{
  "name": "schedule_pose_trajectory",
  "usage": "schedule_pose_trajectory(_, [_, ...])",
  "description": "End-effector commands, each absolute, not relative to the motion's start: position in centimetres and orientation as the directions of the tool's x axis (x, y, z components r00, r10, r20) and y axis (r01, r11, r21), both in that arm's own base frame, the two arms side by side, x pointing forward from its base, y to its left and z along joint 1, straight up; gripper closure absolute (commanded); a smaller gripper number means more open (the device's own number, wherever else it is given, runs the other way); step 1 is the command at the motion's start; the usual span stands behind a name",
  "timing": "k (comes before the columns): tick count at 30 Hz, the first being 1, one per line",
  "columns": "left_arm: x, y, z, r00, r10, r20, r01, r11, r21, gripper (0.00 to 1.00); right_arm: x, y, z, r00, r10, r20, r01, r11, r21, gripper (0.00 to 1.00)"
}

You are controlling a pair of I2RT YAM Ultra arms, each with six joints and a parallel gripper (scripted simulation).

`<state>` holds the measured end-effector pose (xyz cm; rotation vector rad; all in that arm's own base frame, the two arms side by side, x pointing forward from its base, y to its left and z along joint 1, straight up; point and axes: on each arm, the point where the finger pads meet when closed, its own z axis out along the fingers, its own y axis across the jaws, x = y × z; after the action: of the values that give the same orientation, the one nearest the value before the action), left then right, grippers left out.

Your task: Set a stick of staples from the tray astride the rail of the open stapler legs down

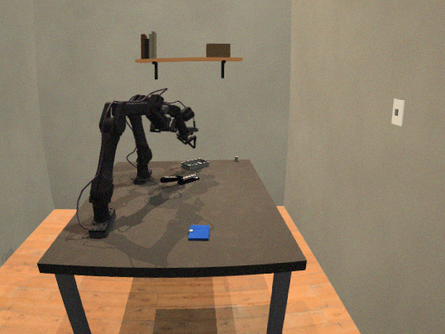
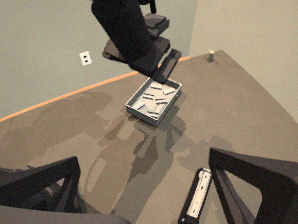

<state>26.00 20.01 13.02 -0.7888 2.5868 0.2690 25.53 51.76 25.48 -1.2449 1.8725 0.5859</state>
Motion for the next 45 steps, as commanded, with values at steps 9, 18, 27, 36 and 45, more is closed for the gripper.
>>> schedule_pose_trajectory(9, [27.3,19.2,12.4,-0.518,-0.798,-0.307,-0.800,0.580,-0.156,0.00,25.5,52.0,27.3,-0.181,-0.519,-0.836,-0.913,0.405,-0.054,0.00])
schedule_pose_trajectory(18, [28.7,18.8,11.4,-0.294,-0.947,-0.128,-0.910,0.318,-0.267,0.00,25.5,52.0,27.3,-0.181,-0.519,-0.836,-0.913,0.405,-0.054,0.00])
schedule_pose_trajectory(27, [30.6,18.6,10.1,0.000,-0.993,0.115,-0.945,-0.037,-0.324,0.00,25.5,52.0,27.3,-0.181,-0.519,-0.836,-0.913,0.405,-0.054,0.00])
schedule_pose_trajectory(36, [32.6,18.9,9.2,0.240,-0.917,0.317,-0.881,-0.343,-0.325,0.00,25.5,52.0,27.3,-0.181,-0.519,-0.836,-0.913,0.405,-0.054,0.00])
schedule_pose_trajectory(45, [33.9,18.5,7.6,0.476,-0.693,0.542,-0.724,-0.658,-0.205,0.00,25.5,52.0,27.3,-0.181,-0.519,-0.836,-0.913,0.405,-0.054,0.00])
